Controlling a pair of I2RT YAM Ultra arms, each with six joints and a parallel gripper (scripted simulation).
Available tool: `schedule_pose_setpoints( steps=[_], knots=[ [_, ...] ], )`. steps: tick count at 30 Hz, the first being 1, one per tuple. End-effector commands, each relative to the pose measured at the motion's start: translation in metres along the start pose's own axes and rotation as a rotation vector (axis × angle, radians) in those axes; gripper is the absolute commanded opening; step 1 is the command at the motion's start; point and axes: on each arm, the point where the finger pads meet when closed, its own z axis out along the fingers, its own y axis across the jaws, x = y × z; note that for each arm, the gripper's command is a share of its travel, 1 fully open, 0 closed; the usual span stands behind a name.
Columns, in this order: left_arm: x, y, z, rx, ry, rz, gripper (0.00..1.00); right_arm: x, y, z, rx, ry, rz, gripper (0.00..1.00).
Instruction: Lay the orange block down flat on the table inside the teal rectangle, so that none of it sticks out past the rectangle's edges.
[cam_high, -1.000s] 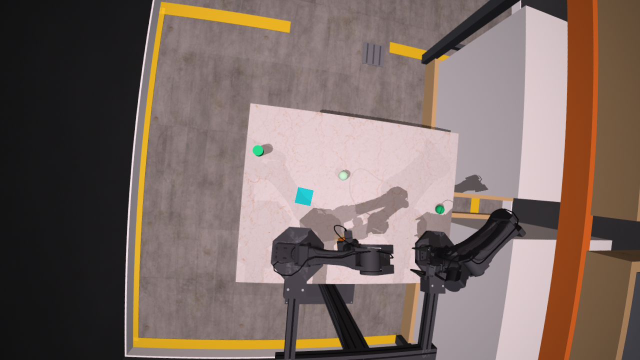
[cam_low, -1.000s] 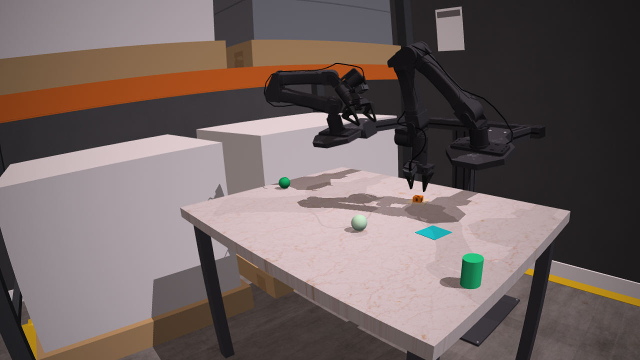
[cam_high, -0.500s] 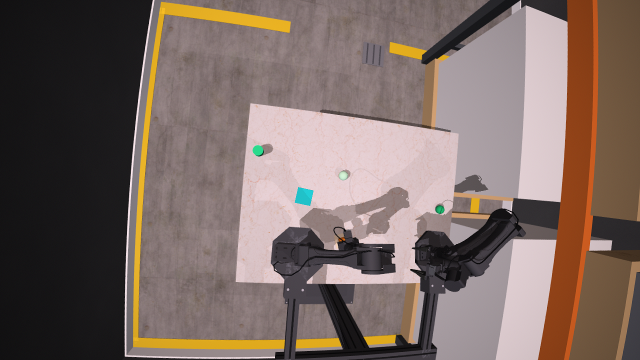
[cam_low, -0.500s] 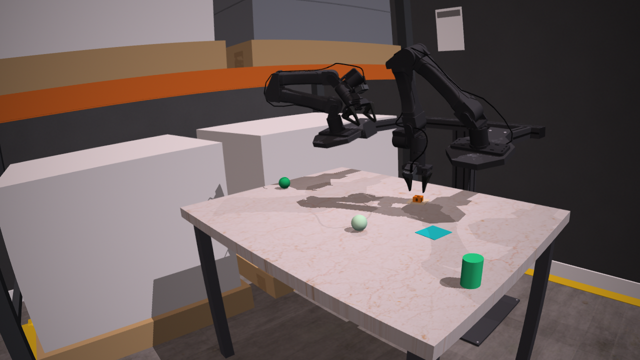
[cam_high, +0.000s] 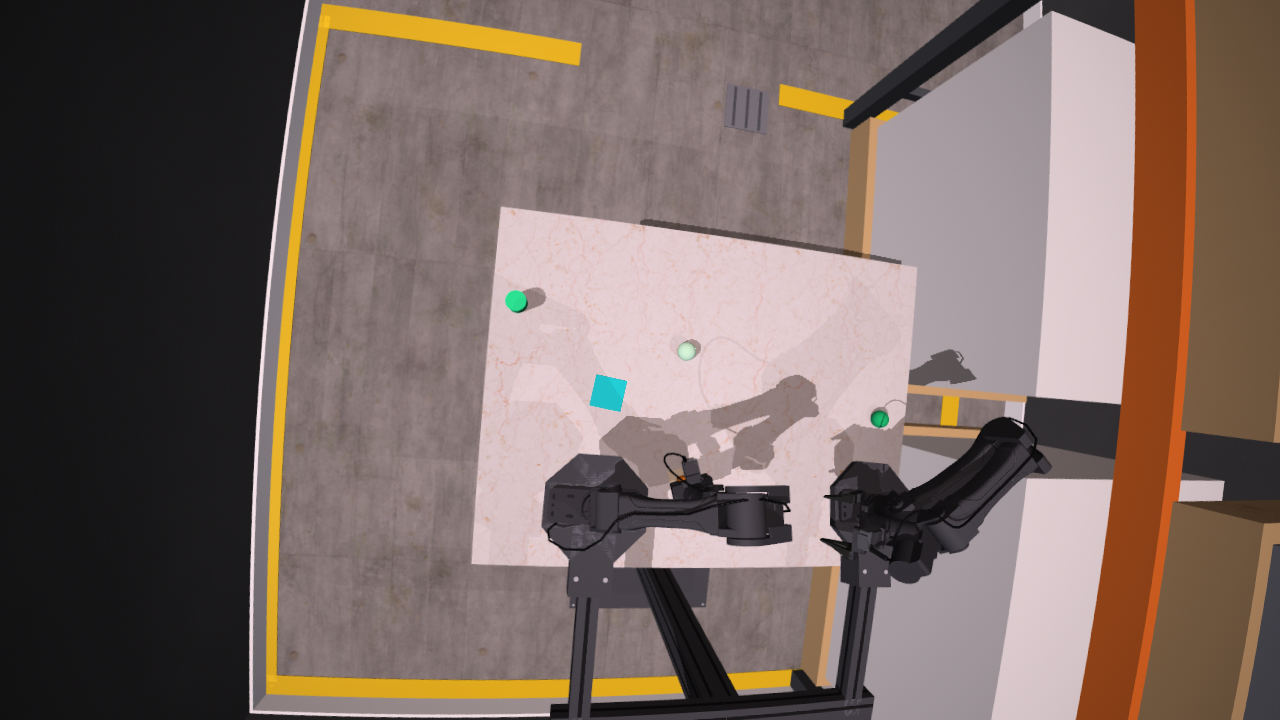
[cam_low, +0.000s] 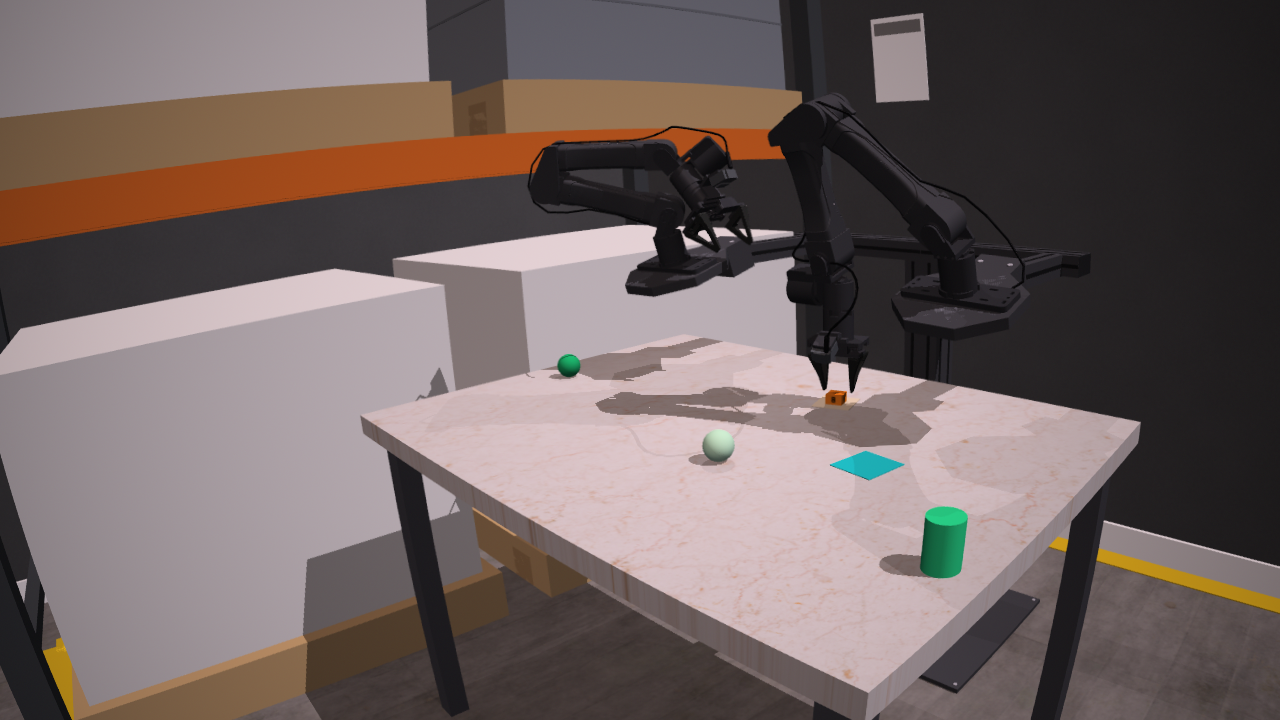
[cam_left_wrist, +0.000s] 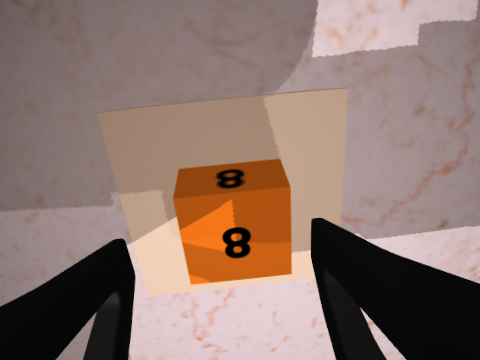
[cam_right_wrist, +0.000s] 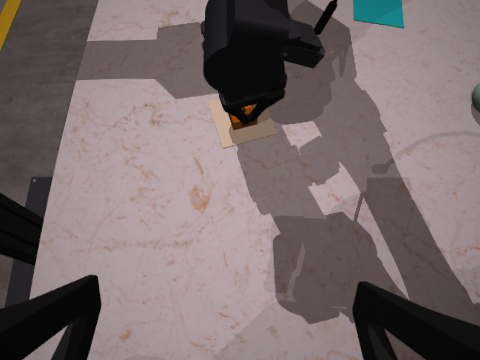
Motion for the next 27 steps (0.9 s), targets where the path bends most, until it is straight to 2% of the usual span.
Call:
schedule_pose_setpoints(
  steps=[1, 11, 21, 22, 27],
  knots=[
    [0.001, -0.007, 0.007, 0.019, 0.004, -0.002, 0.55, -0.007, 0.003, -0.002, -0.018, -0.032, 0.010, 1.00],
    [0.001, -0.007, 0.022, 0.019, 0.003, -0.002, 0.55, -0.007, 0.003, -0.002, -0.018, -0.032, 0.010, 1.00],
    [0.001, -0.005, 0.022, 0.012, 0.001, 0.002, 0.55, -0.007, 0.003, -0.002, -0.018, -0.032, 0.010, 1.00],
    [0.001, -0.005, 0.022, 0.011, 0.001, 0.002, 0.47, -0.007, 0.003, -0.002, -0.018, -0.032, 0.010, 1.00],
    [0.001, -0.002, 0.020, 0.007, 0.001, 0.001, 0.43, -0.007, 0.003, -0.002, -0.018, -0.032, 0.010, 1.00]
  ],
)
